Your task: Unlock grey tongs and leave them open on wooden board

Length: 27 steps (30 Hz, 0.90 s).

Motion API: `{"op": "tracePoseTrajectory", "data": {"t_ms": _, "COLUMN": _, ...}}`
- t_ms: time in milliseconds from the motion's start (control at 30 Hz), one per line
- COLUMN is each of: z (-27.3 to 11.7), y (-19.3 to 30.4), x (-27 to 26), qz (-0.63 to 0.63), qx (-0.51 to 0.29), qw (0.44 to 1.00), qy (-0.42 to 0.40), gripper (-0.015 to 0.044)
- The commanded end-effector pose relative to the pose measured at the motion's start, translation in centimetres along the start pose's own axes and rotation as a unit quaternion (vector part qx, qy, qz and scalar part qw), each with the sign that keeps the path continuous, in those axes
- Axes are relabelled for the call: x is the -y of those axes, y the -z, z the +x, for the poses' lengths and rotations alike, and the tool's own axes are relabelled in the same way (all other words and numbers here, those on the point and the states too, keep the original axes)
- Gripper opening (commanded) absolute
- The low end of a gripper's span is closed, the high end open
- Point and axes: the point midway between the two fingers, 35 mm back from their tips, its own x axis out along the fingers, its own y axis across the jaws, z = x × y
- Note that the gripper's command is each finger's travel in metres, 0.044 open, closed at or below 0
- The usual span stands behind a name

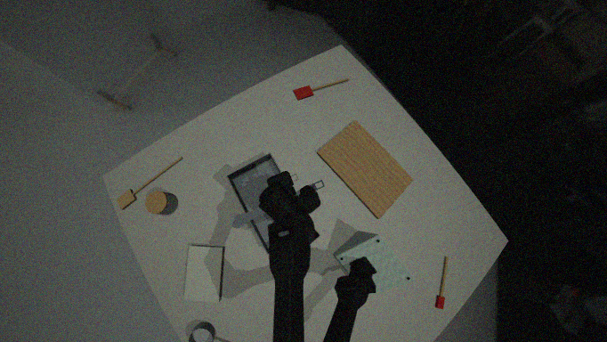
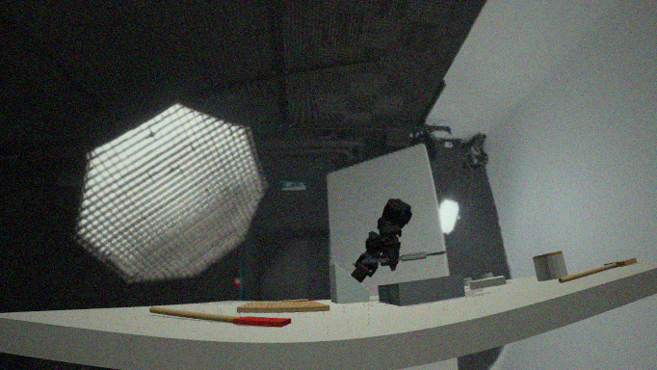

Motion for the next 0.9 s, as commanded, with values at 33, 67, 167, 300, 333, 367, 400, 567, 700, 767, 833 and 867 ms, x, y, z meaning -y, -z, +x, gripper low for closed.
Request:
{"op": "tracePoseTrajectory", "data": {"t_ms": 33, "z": -0.05, "y": 0.12, "x": -0.48, "qz": -0.006, "qx": 0.002, "qw": 1.000, "qy": 0.018, "gripper": -0.0150}}
{"op": "tracePoseTrajectory", "data": {"t_ms": 67, "z": -0.01, "y": 0.09, "x": -0.47, "qz": -0.006, "qx": 0.004, "qw": 1.000, "qy": 0.026, "gripper": -0.0150}}
{"op": "tracePoseTrajectory", "data": {"t_ms": 167, "z": 0.09, "y": 0.01, "x": -0.43, "qz": -0.007, "qx": 0.007, "qw": 0.999, "qy": 0.048, "gripper": -0.0150}}
{"op": "tracePoseTrajectory", "data": {"t_ms": 300, "z": 0.19, "y": -0.06, "x": -0.35, "qz": -0.008, "qx": 0.010, "qw": 0.997, "qy": 0.079, "gripper": -0.0150}}
{"op": "tracePoseTrajectory", "data": {"t_ms": 333, "z": 0.20, "y": -0.07, "x": -0.33, "qz": -0.009, "qx": 0.010, "qw": 0.996, "qy": 0.086, "gripper": -0.0150}}
{"op": "tracePoseTrajectory", "data": {"t_ms": 367, "z": 0.21, "y": -0.08, "x": -0.31, "qz": -0.009, "qx": 0.011, "qw": 0.996, "qy": 0.094, "gripper": -0.0150}}
{"op": "tracePoseTrajectory", "data": {"t_ms": 400, "z": 0.22, "y": -0.08, "x": -0.29, "qz": -0.009, "qx": 0.011, "qw": 0.995, "qy": 0.101, "gripper": -0.0150}}
{"op": "tracePoseTrajectory", "data": {"t_ms": 567, "z": 0.22, "y": -0.09, "x": -0.18, "qz": -0.009, "qx": 0.011, "qw": 0.990, "qy": 0.139, "gripper": -0.0150}}
{"op": "tracePoseTrajectory", "data": {"t_ms": 700, "z": 0.16, "y": -0.05, "x": -0.09, "qz": -0.009, "qx": 0.009, "qw": 0.986, "qy": 0.168, "gripper": -0.0150}}
{"op": "tracePoseTrajectory", "data": {"t_ms": 767, "z": 0.12, "y": -0.01, "x": -0.04, "qz": -0.009, "qx": 0.007, "qw": 0.983, "qy": 0.183, "gripper": -0.0150}}
{"op": "tracePoseTrajectory", "data": {"t_ms": 833, "z": 0.06, "y": 0.03, "x": 0.00, "qz": -0.009, "qx": 0.005, "qw": 0.980, "qy": 0.197, "gripper": -0.0150}}
{"op": "tracePoseTrajectory", "data": {"t_ms": 867, "z": 0.03, "y": 0.06, "x": 0.02, "qz": -0.008, "qx": 0.004, "qw": 0.979, "qy": 0.205, "gripper": -0.0150}}
